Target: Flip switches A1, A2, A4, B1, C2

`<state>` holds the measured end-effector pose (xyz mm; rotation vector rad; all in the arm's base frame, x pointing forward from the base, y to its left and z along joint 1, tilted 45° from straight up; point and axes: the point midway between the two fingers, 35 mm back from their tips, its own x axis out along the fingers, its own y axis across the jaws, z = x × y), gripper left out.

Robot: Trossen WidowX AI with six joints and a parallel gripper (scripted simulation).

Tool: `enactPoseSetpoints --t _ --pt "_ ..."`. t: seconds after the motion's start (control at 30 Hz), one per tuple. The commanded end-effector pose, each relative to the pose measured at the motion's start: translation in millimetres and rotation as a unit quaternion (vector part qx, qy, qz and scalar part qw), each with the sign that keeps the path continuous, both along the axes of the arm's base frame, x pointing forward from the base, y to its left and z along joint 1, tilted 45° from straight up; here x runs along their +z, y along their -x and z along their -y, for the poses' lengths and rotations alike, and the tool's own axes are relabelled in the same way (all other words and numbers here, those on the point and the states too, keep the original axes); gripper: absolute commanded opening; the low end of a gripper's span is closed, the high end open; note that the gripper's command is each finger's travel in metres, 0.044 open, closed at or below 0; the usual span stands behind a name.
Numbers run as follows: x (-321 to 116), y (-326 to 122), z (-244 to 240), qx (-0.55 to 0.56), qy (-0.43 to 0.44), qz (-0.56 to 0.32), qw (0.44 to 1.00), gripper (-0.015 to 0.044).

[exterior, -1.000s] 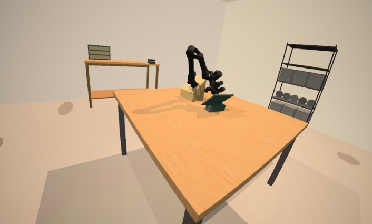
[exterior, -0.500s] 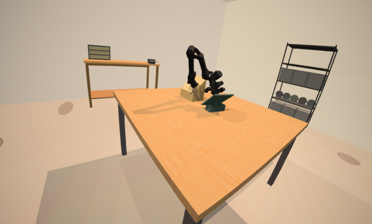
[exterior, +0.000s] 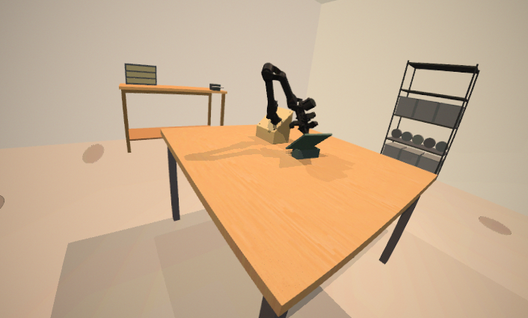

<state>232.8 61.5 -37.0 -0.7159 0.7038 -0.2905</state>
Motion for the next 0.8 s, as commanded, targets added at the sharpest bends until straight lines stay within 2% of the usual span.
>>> enactPoseSetpoints --t 0.0,0.3,0.47,0.77 --pt "23.8 24.0 -18.1 0.008 -0.002 0.02 1.0 0.0" --pt "24.8 25.0 -18.4 0.008 -0.001 0.021 1.0 0.0" --pt "52.3 11.2 -27.9 0.008 -0.001 0.021 1.0 0.0" --pt "54.1 10.5 -28.3 0.008 -0.001 0.021 1.0 0.0"
